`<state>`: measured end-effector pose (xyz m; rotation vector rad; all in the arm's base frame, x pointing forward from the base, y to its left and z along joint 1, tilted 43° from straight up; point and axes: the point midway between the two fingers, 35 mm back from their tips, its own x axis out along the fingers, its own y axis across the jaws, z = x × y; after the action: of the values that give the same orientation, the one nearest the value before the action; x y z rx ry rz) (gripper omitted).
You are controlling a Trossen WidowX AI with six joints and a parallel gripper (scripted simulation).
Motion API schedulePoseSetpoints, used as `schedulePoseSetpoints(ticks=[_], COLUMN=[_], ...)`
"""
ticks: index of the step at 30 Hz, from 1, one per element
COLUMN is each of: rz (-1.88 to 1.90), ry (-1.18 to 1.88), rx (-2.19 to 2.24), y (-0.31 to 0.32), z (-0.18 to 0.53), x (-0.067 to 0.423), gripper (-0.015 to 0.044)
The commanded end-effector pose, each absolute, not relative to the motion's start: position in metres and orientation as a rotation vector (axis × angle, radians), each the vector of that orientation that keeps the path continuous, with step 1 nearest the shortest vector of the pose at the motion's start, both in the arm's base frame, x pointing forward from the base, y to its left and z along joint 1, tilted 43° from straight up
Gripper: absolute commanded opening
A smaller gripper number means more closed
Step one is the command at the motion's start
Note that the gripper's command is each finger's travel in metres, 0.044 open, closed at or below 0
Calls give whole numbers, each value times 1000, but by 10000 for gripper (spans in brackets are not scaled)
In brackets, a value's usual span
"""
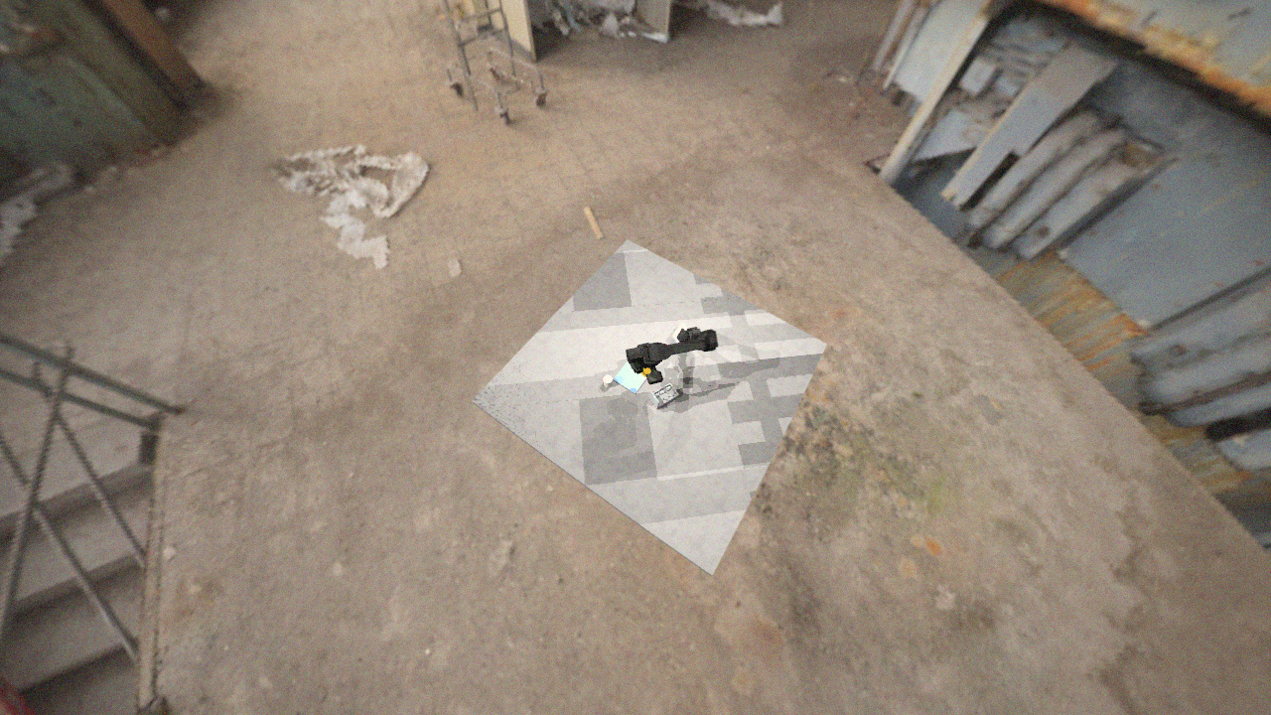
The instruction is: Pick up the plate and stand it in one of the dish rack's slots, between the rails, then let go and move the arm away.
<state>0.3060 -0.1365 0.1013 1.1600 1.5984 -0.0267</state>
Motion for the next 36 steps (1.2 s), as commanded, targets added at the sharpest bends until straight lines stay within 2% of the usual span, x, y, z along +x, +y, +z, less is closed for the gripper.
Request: schedulePoseSetpoints(ticks=[1,36], rz=[-121,-1194], ry=[1614,1519], rx=[1253,2091], y=[-124,-20], z=[112,178], x=[301,232], gripper=[0,0])
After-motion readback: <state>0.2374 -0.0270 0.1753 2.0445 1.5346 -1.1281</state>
